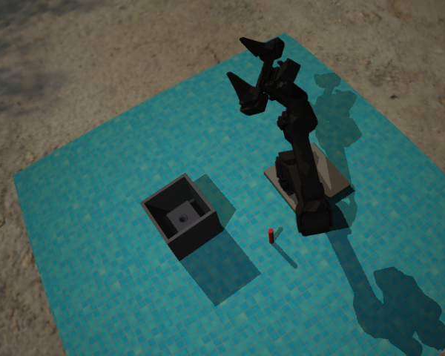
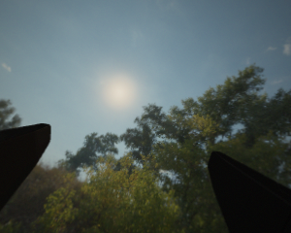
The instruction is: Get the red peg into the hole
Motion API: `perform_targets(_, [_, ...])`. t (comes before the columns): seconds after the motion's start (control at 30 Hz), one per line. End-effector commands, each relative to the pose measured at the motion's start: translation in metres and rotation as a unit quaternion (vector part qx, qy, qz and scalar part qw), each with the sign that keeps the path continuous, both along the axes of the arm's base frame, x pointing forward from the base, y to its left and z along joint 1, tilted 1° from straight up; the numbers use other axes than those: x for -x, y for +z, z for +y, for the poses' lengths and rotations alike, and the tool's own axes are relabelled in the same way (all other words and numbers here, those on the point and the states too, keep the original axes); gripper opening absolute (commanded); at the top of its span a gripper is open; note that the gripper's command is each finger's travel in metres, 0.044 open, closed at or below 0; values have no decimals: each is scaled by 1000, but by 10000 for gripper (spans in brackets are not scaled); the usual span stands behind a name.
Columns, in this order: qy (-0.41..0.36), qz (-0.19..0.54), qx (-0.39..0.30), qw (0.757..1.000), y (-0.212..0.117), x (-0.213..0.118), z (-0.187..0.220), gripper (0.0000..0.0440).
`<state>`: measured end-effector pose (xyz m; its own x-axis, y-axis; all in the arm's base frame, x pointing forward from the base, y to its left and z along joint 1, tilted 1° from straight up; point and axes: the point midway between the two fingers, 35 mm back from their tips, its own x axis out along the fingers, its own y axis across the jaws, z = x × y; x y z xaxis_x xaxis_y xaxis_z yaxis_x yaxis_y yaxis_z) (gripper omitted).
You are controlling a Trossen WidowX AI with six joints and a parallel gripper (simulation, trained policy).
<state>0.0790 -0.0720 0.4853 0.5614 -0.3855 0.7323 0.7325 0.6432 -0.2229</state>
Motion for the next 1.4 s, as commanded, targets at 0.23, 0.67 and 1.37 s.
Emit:
perform_targets(0.23, [124,-52,-96,986,14,-2,-18,440])
perform_targets(0.67, [280,-99,-239,924,23,-21,-43,440])
perform_targets(1.37, [469,-112,-480,733,17,-87,-63,440])
